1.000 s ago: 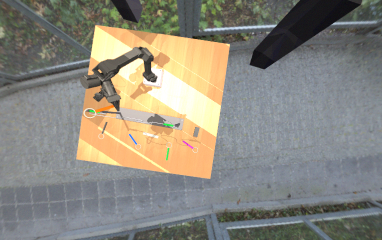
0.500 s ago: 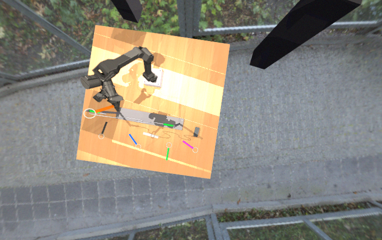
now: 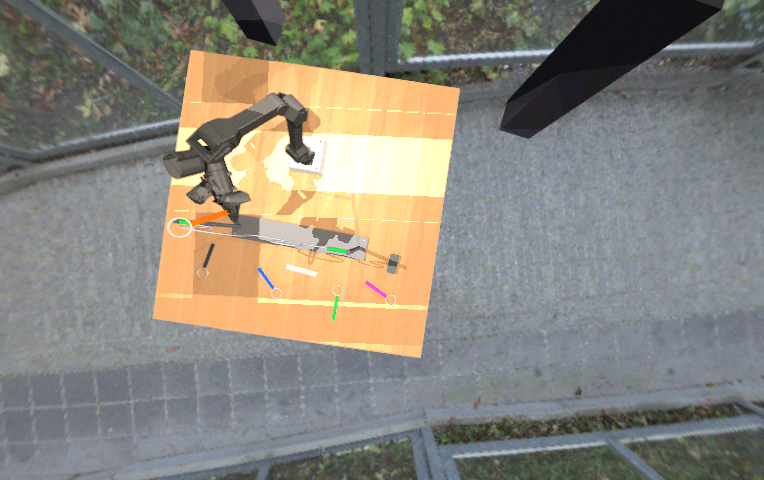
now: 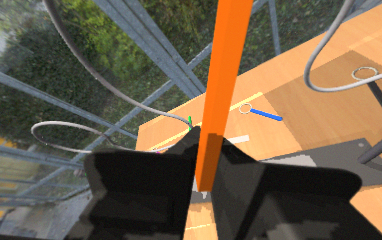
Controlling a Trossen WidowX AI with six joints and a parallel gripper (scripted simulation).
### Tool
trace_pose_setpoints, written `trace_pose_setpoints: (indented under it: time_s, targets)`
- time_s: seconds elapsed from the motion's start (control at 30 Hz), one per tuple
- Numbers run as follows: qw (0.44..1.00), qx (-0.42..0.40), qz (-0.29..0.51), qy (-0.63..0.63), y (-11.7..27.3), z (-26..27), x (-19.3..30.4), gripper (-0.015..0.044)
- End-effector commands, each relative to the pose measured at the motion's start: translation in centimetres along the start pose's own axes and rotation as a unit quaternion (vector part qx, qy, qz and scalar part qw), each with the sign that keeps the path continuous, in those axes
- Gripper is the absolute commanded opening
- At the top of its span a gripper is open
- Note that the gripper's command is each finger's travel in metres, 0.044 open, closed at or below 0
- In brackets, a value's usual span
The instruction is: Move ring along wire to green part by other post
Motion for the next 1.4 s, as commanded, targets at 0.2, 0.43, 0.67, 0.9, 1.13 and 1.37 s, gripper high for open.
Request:
trace_pose_setpoints:
  time_s: [0.2,0.43,0.67,0.9,1.13,1.37]
  targets:
    - [0.999,0.022,-0.01,0.044,0.2,0.1,-0.1,-0.015]
    - [0.996,0.04,-0.014,0.074,0.2,-0.1,-0.1,-0.015]
    - [0.992,0.061,-0.02,0.112,0.2,-0.3,-0.1,-0.015]
    - [0.985,0.083,-0.026,0.148,0.1,-0.5,-0.1,-0.015]
    - [0.977,0.104,-0.031,0.185,0.1,-0.7,-0.2,-0.015]
    - [0.966,0.125,-0.037,0.221,0.2,-0.9,-0.3,-0.015]
Point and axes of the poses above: the point midway between the two fingers, 35 mm back from their tips, its own y axis back along the fingers, its own z axis across the jaws, x = y × z, the point moved 2 cm from there along y, back along the fingers, and after that the axes turned 1 degree about -y, right-handed, at the moved point
